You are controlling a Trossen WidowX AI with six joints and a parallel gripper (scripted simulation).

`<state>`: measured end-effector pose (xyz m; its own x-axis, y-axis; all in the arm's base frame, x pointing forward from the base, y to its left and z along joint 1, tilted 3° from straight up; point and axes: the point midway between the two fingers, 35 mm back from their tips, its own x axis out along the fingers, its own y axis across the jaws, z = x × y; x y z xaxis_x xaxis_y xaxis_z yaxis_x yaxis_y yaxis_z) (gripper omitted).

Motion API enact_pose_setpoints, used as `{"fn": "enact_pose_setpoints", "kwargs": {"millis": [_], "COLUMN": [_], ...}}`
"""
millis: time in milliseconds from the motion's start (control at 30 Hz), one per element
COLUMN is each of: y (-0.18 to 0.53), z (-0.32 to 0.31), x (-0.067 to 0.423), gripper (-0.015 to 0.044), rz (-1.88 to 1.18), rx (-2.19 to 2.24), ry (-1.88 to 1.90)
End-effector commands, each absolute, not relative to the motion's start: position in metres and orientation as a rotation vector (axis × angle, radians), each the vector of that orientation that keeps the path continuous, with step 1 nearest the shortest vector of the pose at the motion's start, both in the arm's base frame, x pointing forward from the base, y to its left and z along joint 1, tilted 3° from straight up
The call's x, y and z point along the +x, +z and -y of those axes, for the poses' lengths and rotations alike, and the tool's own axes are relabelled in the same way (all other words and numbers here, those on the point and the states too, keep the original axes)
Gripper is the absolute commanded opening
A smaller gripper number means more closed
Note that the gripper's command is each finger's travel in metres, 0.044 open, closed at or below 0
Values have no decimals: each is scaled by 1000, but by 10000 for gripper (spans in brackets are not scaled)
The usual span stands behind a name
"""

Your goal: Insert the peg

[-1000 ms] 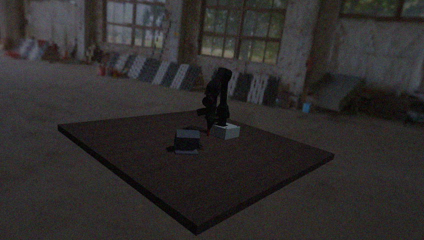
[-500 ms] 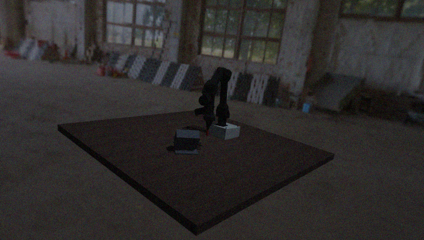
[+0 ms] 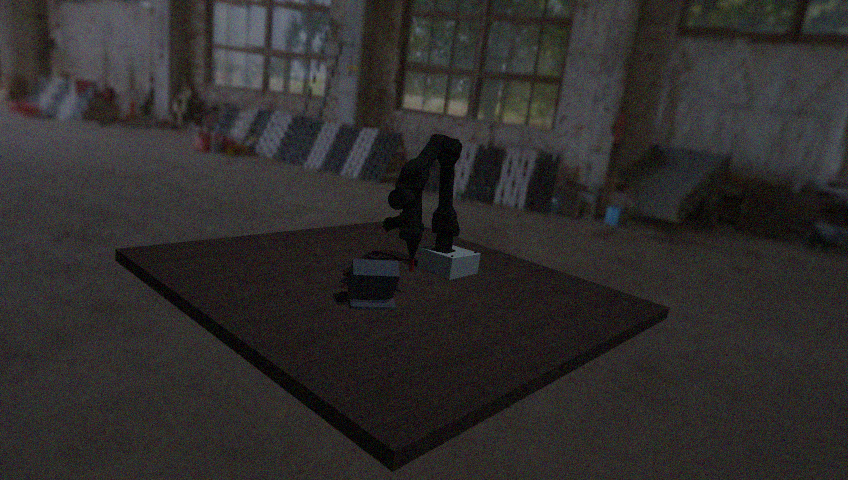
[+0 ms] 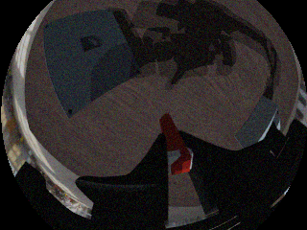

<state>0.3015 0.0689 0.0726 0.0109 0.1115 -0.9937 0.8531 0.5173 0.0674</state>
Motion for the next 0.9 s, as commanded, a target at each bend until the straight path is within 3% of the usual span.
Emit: {"fn": "enact_pose_setpoints", "kwargs": {"millis": [0, 867], "y": [72, 72], "z": [-67, -47], "x": [302, 312], "gripper": [0, 0], "rz": [-1464, -1432], "rx": [927, 1223], "ry": [-728, -800]}}
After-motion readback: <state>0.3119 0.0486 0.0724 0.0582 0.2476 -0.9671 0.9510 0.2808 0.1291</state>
